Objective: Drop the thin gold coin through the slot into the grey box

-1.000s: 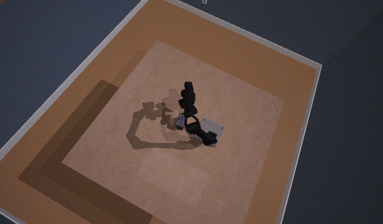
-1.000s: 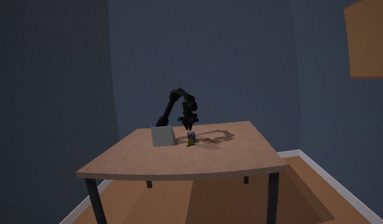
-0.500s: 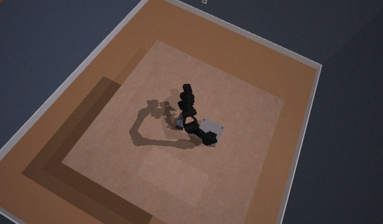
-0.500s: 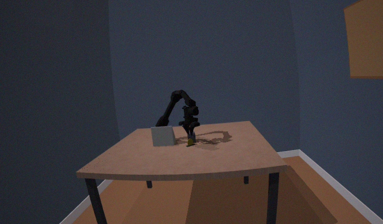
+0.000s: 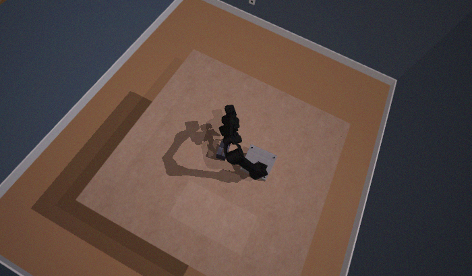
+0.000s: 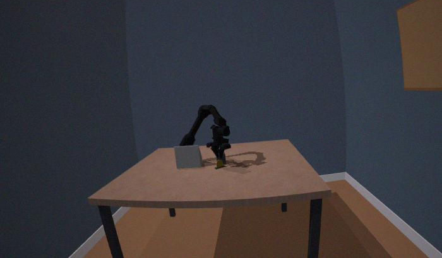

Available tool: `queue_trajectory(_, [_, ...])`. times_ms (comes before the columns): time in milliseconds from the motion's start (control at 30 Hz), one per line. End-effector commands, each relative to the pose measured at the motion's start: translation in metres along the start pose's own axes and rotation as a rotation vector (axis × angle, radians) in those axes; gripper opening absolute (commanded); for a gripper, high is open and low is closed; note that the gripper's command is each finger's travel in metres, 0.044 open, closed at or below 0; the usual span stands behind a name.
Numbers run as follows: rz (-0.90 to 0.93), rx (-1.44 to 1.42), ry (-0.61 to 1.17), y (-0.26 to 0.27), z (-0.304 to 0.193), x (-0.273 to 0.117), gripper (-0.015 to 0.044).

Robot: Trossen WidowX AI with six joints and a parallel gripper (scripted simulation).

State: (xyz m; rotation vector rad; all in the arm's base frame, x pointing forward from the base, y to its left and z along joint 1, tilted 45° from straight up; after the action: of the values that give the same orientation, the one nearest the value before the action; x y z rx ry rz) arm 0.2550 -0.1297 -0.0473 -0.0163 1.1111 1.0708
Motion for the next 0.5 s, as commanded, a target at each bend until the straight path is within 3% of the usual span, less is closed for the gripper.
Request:
queue_trajectory(0, [0.016,0.011,-0.005,0.002,-0.001,0.012,0.0161])
queue_trajectory(467, [0.016,0.011,-0.005,0.003,-0.001,0.034,0.0161])
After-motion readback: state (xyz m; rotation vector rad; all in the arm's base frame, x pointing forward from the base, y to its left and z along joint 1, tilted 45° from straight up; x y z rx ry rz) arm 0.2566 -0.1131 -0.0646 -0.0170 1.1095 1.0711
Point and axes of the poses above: the point midway between the two fingers, 35 mm back from their tips, its own x axis out along the fingers, its own y axis across the jaws, z = x × y, the point moved 3 cm from there along -x, back along the fingers
